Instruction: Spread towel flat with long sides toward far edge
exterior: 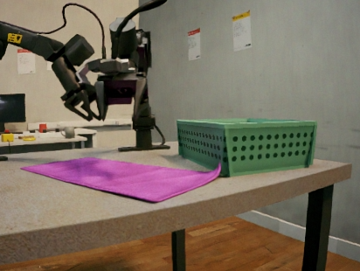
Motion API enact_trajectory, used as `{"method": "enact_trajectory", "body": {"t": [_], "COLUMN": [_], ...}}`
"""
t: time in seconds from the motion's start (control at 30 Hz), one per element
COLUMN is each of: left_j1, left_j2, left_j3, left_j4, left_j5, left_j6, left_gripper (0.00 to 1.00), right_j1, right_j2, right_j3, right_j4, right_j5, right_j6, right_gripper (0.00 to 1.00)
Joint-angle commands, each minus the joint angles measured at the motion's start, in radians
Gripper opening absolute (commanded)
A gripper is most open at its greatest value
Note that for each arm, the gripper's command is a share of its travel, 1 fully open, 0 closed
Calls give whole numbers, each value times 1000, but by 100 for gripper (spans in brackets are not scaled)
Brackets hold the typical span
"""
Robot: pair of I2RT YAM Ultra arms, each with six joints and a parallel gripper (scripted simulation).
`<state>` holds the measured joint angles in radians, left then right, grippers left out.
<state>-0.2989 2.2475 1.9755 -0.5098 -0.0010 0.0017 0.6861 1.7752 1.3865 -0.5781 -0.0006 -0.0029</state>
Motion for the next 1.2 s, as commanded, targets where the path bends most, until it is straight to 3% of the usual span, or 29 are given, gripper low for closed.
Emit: {"method": "enact_trajectory", "body": {"t": [0.0,0.8,0.83,1.17], "left_j1": [-4,-4,-14,-53], "left_j2": [-8,-8,-40,-145], "left_j3": [-19,-19,-35,-154], "left_j4": [-16,-16,-35,-191], "left_j5": [-2,-2,15,46], "left_j6": [-10,-10,26,188], "left_gripper": [64,64,34,34], "right_j1": [4,4,-13,-65], "right_j2": [-30,-30,-36,-90], "right_j3": [15,15,-24,-110], "right_j4": [7,7,-29,-180], "right_j5": [-4,-4,5,0], "right_j6": [2,2,28,171], "right_gripper": [64,64,34,34]}}
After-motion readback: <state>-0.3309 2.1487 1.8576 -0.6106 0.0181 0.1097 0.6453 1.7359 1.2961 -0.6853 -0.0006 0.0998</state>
